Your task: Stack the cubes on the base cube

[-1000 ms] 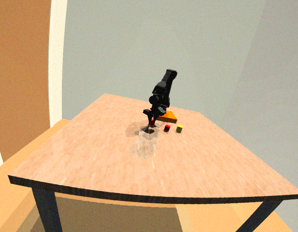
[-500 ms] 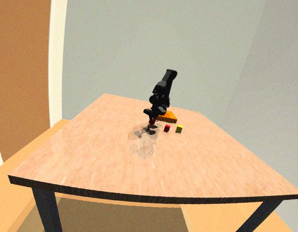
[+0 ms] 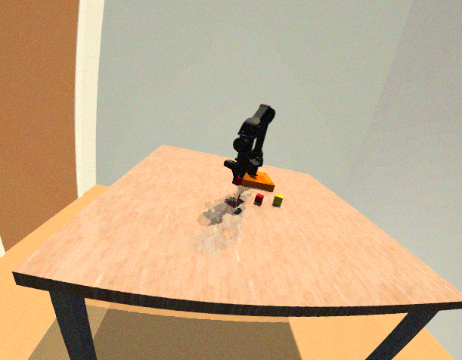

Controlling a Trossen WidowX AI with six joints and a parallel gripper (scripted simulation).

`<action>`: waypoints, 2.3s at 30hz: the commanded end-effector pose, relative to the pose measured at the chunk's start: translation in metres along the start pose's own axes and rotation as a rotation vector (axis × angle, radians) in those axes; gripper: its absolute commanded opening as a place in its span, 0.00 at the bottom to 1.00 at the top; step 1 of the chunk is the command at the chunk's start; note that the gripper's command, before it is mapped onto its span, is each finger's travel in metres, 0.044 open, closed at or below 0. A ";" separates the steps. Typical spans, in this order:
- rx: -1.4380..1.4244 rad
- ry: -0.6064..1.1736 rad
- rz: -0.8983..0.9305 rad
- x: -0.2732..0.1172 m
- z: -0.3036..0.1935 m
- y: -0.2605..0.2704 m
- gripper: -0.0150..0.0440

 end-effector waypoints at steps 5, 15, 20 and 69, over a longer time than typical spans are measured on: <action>-0.001 0.000 -0.012 -0.028 0.000 -0.001 0.43; -0.002 0.000 -0.011 -0.057 -0.002 0.002 0.43; -0.001 0.001 -0.011 -0.059 -0.002 0.003 0.43; 0.150 0.001 -0.008 -0.034 0.100 0.094 0.43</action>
Point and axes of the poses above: the point midway between the two fingers, 35 mm back from their tips, its own x axis out along the fingers, its own y axis across the jaws, z = x × y, the point moved 3 cm from there along -x, back along the fingers, and after that the axes turned 4 degrees about x, right-handed, at the moved point
